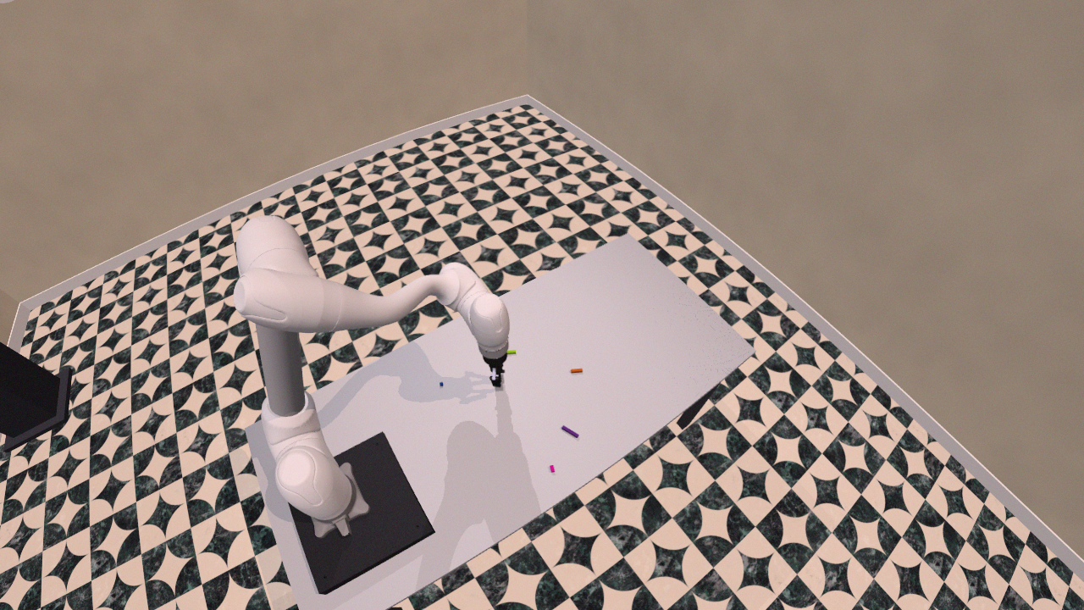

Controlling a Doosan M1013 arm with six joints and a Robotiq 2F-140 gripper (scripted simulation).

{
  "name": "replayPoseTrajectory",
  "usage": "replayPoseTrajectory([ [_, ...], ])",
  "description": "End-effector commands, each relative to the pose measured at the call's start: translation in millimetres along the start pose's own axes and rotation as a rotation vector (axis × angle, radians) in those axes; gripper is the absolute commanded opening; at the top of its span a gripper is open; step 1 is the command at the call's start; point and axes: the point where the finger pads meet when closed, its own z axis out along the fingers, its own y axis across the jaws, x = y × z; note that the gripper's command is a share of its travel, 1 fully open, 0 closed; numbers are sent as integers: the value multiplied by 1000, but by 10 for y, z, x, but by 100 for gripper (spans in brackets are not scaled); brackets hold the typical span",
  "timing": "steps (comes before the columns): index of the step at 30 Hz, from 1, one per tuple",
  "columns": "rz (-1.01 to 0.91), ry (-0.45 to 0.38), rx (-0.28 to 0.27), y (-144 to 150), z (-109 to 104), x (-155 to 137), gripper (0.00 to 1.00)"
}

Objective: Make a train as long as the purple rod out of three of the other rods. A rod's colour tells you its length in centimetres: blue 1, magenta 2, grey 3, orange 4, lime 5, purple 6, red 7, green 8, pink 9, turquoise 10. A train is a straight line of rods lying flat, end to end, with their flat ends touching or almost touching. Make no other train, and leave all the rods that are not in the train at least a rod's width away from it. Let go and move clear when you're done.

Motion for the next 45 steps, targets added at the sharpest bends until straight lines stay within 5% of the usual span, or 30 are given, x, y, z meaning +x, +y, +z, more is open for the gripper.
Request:
replayPoseTrajectory([
  [1, 0, 0, 0, 0, -1, 0, 23],
  [12, 0, 0, 0, 0, -1, 0, 23],
  [13, 0, 0, 0, 0, -1, 0, 12],
  [45, 0, 0, 0, 0, -1, 0, 12],
])
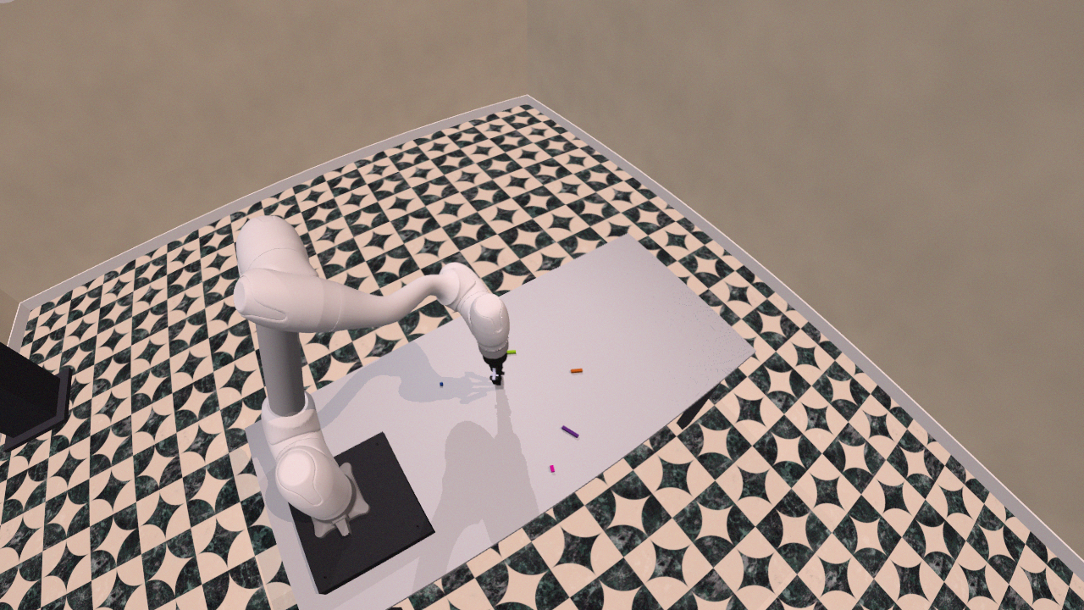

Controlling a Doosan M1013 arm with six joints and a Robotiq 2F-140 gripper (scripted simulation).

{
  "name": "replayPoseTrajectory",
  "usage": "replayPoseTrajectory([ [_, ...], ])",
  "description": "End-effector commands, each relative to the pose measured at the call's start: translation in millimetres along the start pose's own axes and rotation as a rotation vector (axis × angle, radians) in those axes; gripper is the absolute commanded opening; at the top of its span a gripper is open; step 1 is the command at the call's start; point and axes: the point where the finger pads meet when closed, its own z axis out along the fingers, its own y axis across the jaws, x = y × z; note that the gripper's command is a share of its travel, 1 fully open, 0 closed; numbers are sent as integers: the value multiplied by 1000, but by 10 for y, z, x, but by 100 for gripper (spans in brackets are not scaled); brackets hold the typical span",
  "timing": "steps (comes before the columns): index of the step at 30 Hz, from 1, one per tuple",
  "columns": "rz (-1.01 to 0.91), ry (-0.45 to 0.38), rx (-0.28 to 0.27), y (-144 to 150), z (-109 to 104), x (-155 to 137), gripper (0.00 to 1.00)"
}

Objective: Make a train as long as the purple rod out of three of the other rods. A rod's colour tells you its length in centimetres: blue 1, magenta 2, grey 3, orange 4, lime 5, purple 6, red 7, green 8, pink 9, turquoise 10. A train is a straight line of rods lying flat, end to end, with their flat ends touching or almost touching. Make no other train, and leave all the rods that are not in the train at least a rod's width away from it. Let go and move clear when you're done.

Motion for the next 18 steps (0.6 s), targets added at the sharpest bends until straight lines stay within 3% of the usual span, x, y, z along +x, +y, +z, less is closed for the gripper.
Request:
replayPoseTrajectory([
  [1, 0, 0, 0, 0, -1, 0, 12],
  [7, 0, 0, 0, 0, -94, 0, 12],
  [12, 0, 0, 0, 0, -394, 0, 12],
  [14, 0, 0, 0, 0, -394, 0, 12],
  [18, 0, 0, 0, 0, -700, 0, 12],
])
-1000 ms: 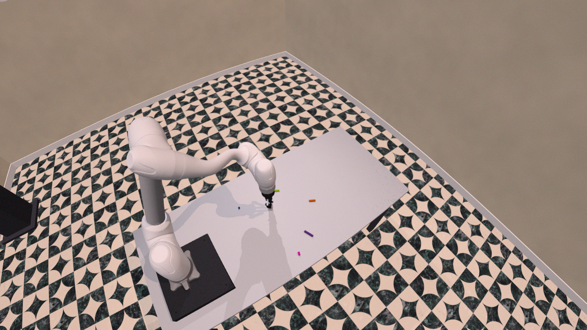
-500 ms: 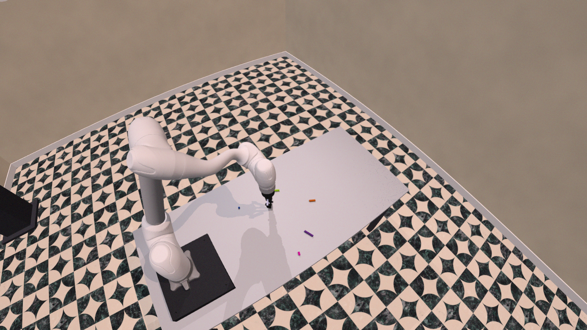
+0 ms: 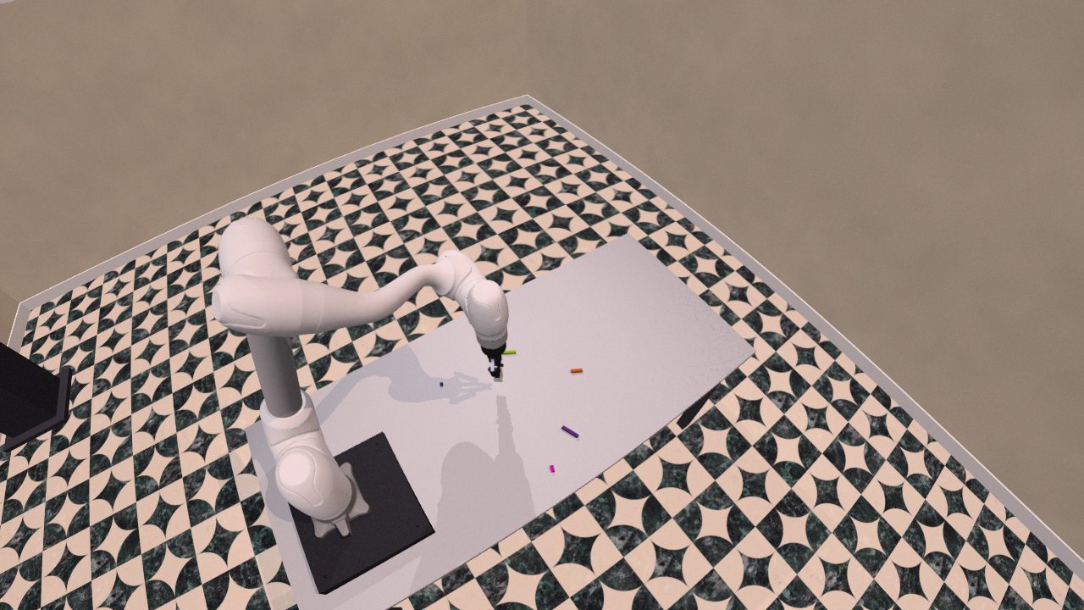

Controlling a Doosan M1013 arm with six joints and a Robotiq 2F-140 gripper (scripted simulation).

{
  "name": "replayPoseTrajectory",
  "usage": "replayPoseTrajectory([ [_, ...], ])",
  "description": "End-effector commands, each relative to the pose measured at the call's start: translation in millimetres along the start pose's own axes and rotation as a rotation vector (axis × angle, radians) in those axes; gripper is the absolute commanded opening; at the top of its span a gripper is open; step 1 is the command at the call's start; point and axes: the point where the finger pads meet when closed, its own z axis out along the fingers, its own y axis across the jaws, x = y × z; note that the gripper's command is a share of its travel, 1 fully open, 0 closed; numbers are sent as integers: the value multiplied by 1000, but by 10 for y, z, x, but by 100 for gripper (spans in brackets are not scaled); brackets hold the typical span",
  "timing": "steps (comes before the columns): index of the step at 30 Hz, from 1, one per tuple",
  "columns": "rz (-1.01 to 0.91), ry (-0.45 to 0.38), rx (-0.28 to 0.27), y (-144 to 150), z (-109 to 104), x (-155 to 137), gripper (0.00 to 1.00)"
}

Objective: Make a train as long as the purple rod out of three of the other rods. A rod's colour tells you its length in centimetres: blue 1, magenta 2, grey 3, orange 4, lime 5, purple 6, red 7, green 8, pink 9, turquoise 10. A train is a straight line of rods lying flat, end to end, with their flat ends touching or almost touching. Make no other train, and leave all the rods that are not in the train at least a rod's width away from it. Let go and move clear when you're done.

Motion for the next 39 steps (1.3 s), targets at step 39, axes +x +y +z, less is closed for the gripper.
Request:
replayPoseTrajectory([
  [39, -252, 0, 0, 99, -472, -1796, 12],
])
